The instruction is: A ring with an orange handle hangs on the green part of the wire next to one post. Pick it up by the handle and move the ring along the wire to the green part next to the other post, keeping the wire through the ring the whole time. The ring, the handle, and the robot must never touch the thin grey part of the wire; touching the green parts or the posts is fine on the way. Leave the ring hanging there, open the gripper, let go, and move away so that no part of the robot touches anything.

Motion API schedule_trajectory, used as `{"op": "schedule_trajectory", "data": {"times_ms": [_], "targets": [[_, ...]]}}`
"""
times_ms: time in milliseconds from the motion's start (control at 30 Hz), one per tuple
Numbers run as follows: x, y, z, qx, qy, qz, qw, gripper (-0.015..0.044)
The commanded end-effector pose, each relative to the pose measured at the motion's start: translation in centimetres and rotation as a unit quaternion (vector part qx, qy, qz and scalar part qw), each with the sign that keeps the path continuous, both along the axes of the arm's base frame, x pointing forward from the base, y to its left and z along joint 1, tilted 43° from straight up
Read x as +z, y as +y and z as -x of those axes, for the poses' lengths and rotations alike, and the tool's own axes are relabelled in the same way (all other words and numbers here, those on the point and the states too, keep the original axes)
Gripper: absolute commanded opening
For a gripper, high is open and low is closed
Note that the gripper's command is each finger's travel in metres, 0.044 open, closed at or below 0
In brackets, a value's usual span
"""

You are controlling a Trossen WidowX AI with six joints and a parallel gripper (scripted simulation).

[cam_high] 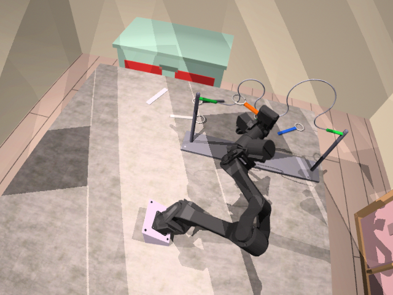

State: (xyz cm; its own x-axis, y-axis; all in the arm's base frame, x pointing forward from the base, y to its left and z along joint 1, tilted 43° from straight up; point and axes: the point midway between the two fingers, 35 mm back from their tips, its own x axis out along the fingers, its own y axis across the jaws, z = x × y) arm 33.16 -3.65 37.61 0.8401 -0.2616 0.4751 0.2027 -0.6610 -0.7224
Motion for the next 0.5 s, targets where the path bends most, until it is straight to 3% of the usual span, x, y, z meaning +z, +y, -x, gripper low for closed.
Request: {"op": "schedule_trajectory", "data": {"times_ms": [0,467], "targets": [[-1.3,-1.0,-0.2,0.002,0.003,-0.052,0.999,-0.015],[-5.7,-3.3,-1.5,0.048,0.023,-0.212,0.976,-0.015]]}}
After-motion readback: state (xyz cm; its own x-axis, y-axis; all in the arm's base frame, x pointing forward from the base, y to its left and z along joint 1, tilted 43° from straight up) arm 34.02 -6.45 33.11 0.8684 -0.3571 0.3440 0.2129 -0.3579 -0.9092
